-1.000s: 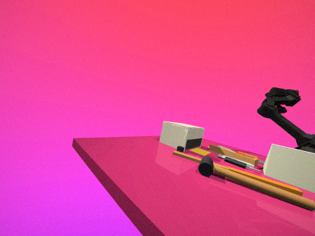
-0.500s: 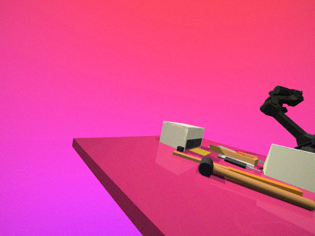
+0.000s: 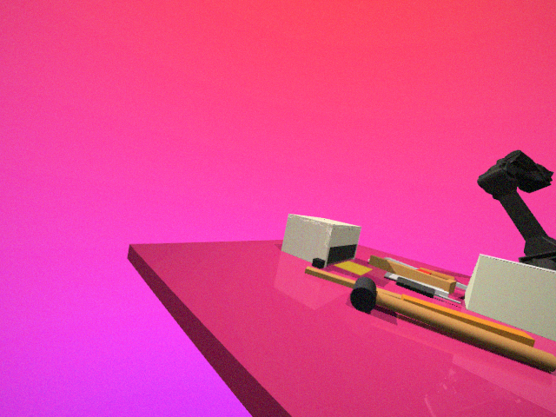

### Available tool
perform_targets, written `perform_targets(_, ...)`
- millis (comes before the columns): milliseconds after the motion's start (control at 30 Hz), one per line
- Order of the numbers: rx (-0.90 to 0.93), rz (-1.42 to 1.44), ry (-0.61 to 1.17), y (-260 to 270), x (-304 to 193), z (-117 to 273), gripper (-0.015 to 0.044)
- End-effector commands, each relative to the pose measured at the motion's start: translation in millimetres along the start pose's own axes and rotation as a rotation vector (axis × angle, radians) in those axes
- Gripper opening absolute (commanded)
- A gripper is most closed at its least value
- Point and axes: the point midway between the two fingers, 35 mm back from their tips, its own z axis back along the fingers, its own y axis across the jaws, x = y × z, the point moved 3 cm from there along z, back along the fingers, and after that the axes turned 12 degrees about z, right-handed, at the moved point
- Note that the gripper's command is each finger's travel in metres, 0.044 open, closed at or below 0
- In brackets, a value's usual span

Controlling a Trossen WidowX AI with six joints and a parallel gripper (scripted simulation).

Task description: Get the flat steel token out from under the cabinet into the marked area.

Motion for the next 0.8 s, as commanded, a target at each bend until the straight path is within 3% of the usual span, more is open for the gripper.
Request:
perform_targets(0, -0.053, -0.112, -0.005, 7.5, -18.7, 0.0, 0.0000)
perform_targets(767, -0.200, -0.635, -0.071, 66.3, -69.3, -38.3, 0.0000)
